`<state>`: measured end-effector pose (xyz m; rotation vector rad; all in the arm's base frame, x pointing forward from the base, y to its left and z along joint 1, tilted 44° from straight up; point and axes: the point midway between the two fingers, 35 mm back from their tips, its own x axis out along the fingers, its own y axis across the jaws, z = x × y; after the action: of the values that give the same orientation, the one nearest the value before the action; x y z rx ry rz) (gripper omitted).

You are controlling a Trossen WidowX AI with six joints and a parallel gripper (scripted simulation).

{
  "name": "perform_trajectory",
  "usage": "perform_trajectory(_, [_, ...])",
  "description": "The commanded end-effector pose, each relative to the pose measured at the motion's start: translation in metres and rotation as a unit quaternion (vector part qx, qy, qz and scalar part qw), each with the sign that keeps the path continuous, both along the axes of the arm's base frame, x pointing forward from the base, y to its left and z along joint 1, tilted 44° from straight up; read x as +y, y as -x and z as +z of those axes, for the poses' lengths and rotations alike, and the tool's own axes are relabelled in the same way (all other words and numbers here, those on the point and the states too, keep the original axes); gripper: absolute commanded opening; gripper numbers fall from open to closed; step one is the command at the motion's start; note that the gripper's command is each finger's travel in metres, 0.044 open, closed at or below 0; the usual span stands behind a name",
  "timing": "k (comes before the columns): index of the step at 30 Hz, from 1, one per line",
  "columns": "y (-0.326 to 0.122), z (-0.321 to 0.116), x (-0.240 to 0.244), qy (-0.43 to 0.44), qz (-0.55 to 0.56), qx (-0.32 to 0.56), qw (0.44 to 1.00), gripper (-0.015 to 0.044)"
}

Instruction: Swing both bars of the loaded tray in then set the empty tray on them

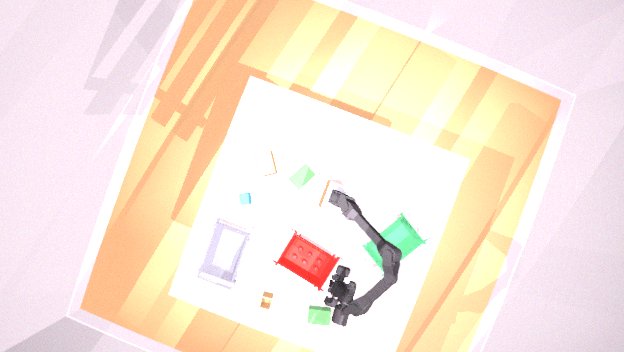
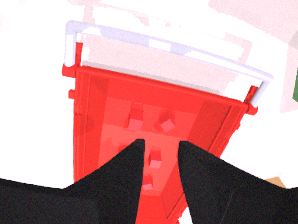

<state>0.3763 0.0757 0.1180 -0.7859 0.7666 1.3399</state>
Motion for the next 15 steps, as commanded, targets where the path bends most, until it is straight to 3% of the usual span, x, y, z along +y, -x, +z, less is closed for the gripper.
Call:
perform_trajectory(1, [-0.023, -0.005, 0.037, -0.040, 0.357, -0.253, 0.898, 0.0090])
perform_trajectory(10, [-0.030, -0.009, 0.051, -0.044, 0.515, -0.387, 0.764, 0.0090])
perform_trajectory(15, [-0.030, -0.009, 0.052, -0.044, 0.519, -0.391, 0.759, 0.0090])
